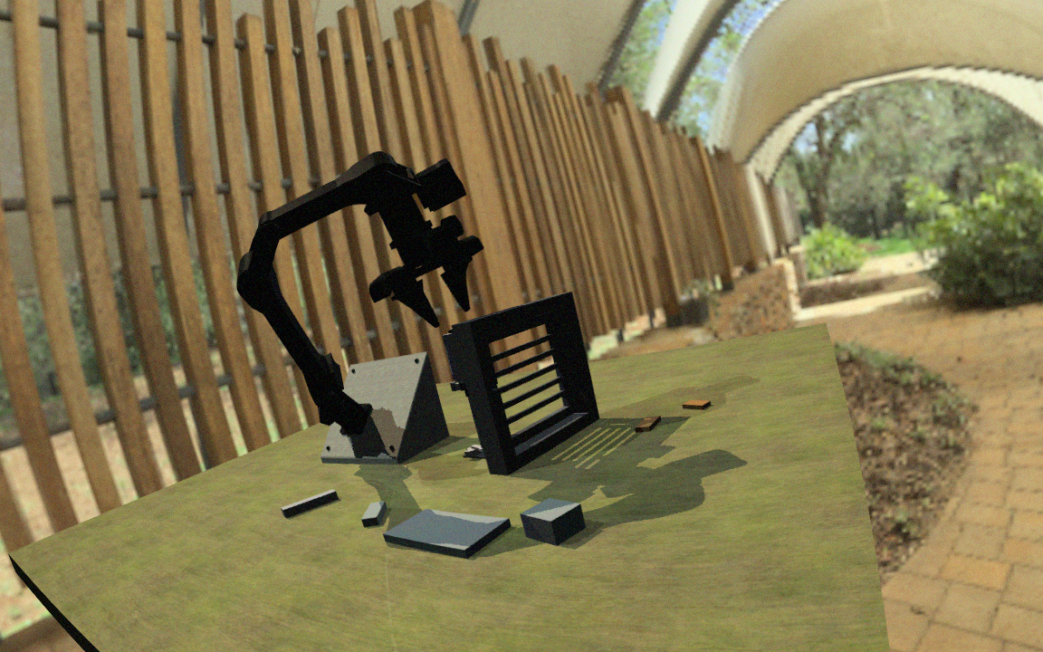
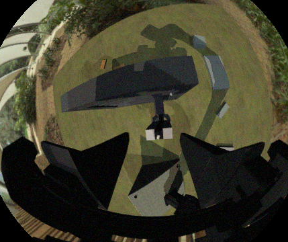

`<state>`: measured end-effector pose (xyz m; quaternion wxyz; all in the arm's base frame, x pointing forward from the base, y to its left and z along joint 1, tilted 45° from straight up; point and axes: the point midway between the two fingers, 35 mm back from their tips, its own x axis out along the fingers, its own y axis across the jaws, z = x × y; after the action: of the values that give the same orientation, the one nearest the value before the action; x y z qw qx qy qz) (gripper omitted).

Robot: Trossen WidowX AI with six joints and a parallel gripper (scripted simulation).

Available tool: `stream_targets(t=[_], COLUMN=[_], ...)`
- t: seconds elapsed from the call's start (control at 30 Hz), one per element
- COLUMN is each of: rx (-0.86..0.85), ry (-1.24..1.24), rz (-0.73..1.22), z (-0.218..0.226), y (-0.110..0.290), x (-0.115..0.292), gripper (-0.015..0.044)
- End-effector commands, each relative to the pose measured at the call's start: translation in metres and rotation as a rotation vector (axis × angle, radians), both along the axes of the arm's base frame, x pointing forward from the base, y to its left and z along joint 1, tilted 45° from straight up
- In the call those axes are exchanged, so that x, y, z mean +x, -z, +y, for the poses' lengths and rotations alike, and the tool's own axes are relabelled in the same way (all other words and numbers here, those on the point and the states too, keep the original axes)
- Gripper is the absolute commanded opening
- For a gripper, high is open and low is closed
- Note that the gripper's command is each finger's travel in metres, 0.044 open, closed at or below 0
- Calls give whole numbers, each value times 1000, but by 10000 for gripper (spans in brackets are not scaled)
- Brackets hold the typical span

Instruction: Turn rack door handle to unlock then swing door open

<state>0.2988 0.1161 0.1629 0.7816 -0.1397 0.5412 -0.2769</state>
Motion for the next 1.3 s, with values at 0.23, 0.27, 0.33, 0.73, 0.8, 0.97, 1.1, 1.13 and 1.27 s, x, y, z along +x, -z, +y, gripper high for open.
stream_targets(t=[0.23, 0.27, 0.33, 0.73, 0.8, 0.97, 1.1, 1.13, 1.27], rx=[-80, -82, -86, -107, -111, -118, -124, -125, -130], ry=[2, 3, 5, 16, 18, 23, 27, 28, 32], rz=[35, 40, 51, 115, 126, 153, 175, 181, 203], z=[0, -1, -3, -16, -18, -23, -28, -29, -33], y=[0, 2, 4, 18, 20, 26, 31, 32, 36], x=[-2, -2, -1, 3, 3, 4, 5, 5, 6], gripper=[283, 283, 283, 283, 283, 283, 283, 283, 283])
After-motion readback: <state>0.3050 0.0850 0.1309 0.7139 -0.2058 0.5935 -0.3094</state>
